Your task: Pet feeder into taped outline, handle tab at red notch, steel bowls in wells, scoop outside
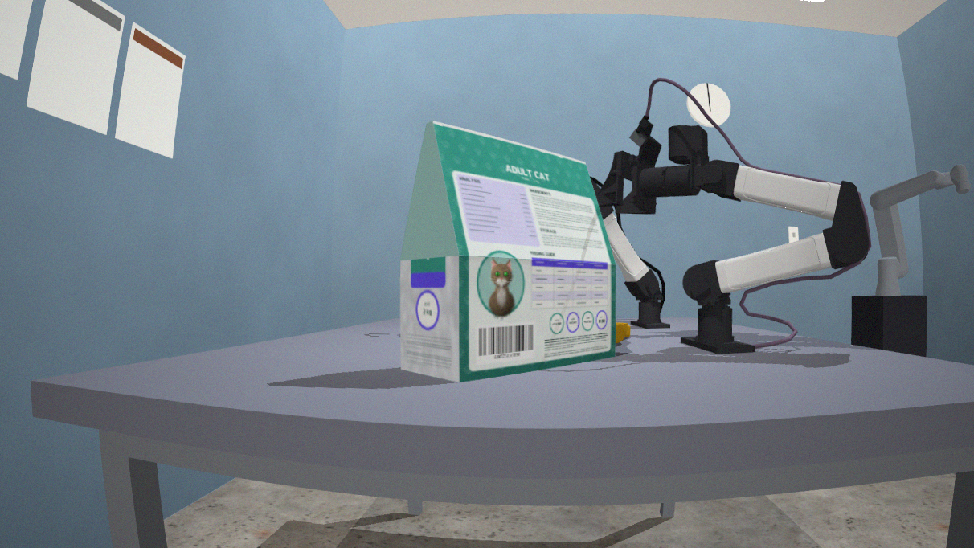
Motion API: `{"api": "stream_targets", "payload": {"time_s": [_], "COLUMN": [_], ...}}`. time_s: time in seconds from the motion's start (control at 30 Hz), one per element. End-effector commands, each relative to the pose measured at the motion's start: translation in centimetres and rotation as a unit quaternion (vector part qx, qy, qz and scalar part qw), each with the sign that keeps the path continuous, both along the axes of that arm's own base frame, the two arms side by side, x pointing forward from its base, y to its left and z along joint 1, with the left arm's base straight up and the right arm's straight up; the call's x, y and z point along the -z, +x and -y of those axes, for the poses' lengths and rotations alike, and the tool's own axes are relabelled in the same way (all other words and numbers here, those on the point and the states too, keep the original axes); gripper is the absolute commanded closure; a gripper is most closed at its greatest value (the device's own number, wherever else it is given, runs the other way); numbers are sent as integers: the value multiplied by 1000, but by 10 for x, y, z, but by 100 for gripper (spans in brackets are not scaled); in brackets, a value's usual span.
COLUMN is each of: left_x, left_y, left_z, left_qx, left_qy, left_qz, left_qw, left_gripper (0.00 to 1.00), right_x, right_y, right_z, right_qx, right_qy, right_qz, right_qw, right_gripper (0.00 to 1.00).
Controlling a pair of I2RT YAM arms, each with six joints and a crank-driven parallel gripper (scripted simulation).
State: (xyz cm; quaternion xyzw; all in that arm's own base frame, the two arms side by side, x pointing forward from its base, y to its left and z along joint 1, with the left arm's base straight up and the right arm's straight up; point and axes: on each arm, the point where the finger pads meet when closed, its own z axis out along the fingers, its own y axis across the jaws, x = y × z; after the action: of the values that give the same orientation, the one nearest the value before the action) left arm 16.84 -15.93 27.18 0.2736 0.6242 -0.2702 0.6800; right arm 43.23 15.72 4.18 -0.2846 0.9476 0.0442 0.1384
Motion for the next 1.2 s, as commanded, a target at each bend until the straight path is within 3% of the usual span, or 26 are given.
{"api": "stream_targets", "payload": {"time_s": [0.0,0.4,0.53,0.97,1.17], "left_x": [-1,-1,-1,-1,-1], "left_y": [0,0,0,0,0], "left_z": [-1,-1,-1,-1,-1], "left_qx": [-2,-2,-2,-2,-2], "left_qy": [0,0,0,0,0], "left_qz": [2,2,2,2,2], "left_qw": [1000,1000,1000,1000,1000], "left_gripper": [5,5,5,5,5], "right_x": [-7,-13,-13,-9,-7], "right_y": [6,4,-5,-26,-33], "right_z": [5,6,6,5,3], "right_qx": [31,145,243,296,355], "right_qy": [1,7,10,-2,-3], "right_qz": [18,28,28,11,8], "right_qw": [999,989,970,955,935], "right_gripper": [88,88,88,88,88]}}
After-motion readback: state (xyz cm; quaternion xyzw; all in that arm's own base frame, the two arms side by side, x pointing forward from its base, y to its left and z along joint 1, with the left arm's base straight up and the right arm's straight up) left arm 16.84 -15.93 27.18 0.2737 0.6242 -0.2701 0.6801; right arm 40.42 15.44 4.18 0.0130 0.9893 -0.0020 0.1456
